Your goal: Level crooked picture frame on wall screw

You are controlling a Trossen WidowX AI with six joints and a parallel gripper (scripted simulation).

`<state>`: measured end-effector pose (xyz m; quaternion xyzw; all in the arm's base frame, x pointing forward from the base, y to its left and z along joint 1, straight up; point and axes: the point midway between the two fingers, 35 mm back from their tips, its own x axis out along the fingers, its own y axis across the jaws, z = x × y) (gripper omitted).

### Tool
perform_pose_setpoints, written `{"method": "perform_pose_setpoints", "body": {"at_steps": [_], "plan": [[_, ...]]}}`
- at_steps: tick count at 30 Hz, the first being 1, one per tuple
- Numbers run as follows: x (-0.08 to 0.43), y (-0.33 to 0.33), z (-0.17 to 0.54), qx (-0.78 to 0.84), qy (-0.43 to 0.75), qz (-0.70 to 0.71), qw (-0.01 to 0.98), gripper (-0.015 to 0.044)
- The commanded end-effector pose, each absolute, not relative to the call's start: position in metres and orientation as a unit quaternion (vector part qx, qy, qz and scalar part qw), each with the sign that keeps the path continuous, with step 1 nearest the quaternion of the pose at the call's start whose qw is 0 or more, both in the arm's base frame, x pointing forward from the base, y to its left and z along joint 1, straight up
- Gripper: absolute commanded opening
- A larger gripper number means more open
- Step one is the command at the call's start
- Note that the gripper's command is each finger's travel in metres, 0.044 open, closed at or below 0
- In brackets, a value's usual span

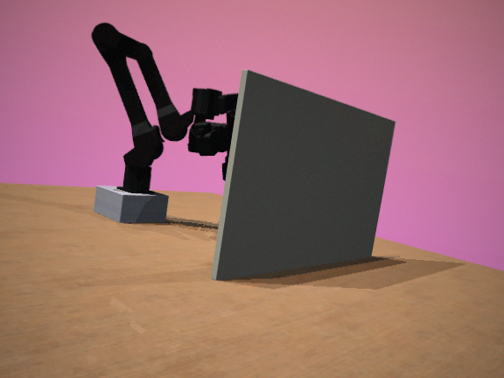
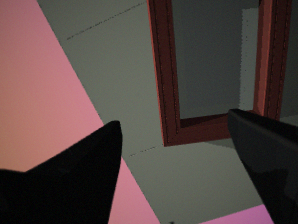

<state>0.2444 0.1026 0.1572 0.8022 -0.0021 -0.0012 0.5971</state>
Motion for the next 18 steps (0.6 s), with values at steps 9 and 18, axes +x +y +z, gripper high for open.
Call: {"method": "perform_pose_setpoints", "body": {"at_steps": [9,18], "plan": [[0.250,0.098,0.152,0.801,-0.001,0.001,0.599,0.0260],[0.264,0.101,0.155,0.801,-0.002,0.002,0.599,0.0260]]}}
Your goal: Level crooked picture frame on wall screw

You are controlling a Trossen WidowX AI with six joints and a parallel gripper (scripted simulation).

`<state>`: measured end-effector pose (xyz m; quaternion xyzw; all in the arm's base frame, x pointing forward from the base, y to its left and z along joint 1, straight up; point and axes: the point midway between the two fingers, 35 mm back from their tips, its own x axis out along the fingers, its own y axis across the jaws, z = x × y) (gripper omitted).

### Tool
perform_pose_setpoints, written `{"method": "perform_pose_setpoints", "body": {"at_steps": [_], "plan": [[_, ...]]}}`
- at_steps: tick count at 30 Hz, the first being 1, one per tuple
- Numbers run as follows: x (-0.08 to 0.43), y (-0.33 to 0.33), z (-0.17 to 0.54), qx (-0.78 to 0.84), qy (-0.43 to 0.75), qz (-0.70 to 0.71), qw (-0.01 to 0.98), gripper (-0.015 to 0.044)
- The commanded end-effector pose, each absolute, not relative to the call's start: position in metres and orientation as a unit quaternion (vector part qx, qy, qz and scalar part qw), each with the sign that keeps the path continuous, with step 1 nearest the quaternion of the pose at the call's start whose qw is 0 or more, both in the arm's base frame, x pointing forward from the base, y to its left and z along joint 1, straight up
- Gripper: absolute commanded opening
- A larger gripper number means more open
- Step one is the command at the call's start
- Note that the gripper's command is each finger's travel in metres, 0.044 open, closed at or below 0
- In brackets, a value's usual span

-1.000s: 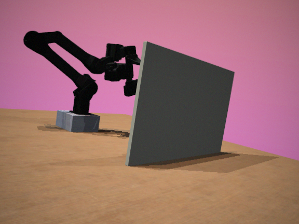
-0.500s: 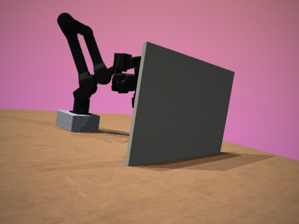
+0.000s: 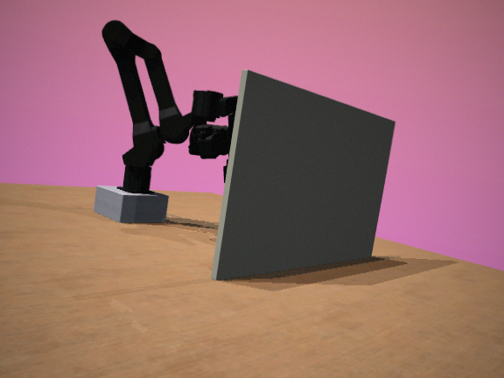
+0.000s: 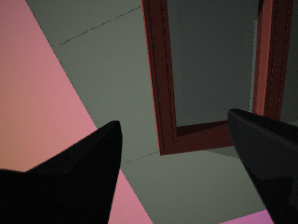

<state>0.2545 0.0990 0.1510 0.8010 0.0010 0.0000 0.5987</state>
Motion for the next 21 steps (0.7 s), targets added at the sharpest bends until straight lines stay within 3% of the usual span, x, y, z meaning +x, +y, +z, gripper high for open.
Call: {"method": "perform_pose_setpoints", "body": {"at_steps": [1,8,21], "plan": [[0.270,0.102,0.156,0.801,-0.002,0.002,0.599,0.0260],[0.328,0.098,0.154,0.800,-0.003,0.004,0.599,0.0260],[0.330,0.098,0.154,0.800,-0.003,0.004,0.599,0.0260]]}}
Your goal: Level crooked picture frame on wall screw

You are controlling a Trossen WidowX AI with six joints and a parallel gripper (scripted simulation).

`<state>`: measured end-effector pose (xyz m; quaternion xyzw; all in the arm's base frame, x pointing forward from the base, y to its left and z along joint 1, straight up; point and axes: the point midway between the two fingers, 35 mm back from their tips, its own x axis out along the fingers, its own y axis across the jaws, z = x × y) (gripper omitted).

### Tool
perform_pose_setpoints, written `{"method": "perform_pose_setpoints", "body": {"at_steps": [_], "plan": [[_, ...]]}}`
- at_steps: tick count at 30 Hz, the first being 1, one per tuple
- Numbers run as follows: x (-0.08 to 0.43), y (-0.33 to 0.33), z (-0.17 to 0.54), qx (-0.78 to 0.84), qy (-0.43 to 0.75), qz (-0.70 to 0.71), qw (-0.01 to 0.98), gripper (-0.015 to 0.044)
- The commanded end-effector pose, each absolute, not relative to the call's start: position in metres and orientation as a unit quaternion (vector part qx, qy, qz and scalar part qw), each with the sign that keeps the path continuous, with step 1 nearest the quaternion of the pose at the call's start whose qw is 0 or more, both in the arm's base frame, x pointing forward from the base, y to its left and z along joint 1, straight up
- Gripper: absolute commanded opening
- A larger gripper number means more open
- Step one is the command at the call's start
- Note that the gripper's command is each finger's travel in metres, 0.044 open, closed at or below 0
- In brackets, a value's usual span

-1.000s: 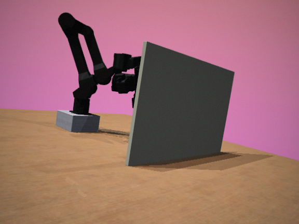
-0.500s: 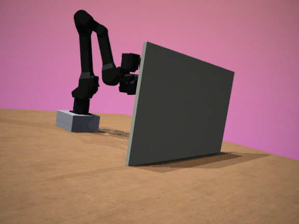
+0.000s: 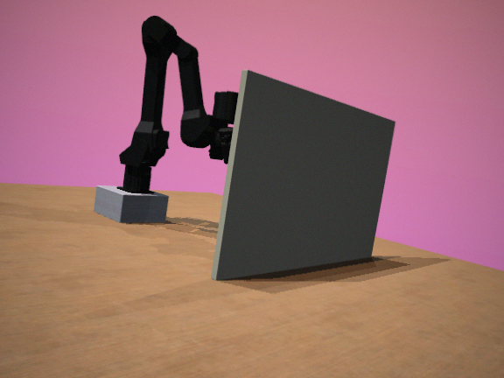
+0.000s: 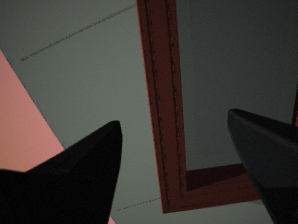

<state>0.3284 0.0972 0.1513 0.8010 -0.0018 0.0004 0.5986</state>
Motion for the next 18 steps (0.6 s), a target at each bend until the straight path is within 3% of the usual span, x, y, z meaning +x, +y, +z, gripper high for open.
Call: {"method": "perform_pose_setpoints", "body": {"at_steps": [1,18], "plan": [[0.330,0.098,0.154,0.800,-0.003,0.004,0.599,0.0260],[0.349,0.099,0.155,0.800,-0.004,0.005,0.599,0.0260]]}}
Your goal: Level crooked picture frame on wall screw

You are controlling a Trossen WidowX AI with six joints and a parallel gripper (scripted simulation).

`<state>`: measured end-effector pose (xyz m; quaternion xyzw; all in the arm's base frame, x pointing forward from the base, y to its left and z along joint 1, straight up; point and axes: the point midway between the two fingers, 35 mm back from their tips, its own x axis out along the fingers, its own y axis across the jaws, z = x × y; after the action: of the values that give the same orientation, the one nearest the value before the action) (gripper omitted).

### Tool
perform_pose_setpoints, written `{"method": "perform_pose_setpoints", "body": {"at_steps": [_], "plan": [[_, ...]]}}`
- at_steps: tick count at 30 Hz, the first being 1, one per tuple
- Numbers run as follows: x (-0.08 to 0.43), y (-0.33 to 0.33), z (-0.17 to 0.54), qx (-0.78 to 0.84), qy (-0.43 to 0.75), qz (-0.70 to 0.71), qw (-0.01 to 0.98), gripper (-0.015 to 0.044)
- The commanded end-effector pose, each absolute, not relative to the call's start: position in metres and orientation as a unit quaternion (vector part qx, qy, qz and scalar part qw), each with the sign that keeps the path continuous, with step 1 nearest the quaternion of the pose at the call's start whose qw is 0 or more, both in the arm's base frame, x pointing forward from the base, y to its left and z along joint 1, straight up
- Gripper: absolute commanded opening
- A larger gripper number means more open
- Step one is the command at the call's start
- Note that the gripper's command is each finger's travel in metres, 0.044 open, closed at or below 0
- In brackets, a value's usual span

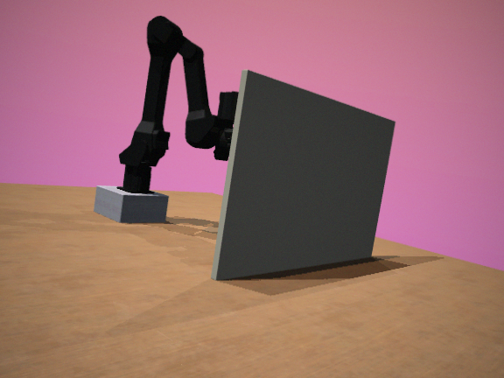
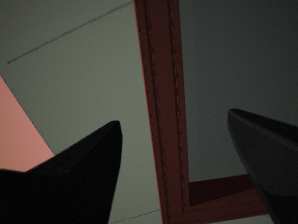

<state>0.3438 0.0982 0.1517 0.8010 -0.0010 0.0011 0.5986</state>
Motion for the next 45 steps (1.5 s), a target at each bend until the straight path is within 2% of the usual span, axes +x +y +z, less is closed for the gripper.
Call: {"method": "perform_pose_setpoints", "body": {"at_steps": [1,13,45], "plan": [[0.351,0.099,0.155,0.800,-0.004,0.005,0.599,0.0260],[0.369,0.098,0.155,0.800,-0.004,0.005,0.599,0.0260],[0.370,0.098,0.155,0.800,-0.004,0.006,0.599,0.0260]]}}
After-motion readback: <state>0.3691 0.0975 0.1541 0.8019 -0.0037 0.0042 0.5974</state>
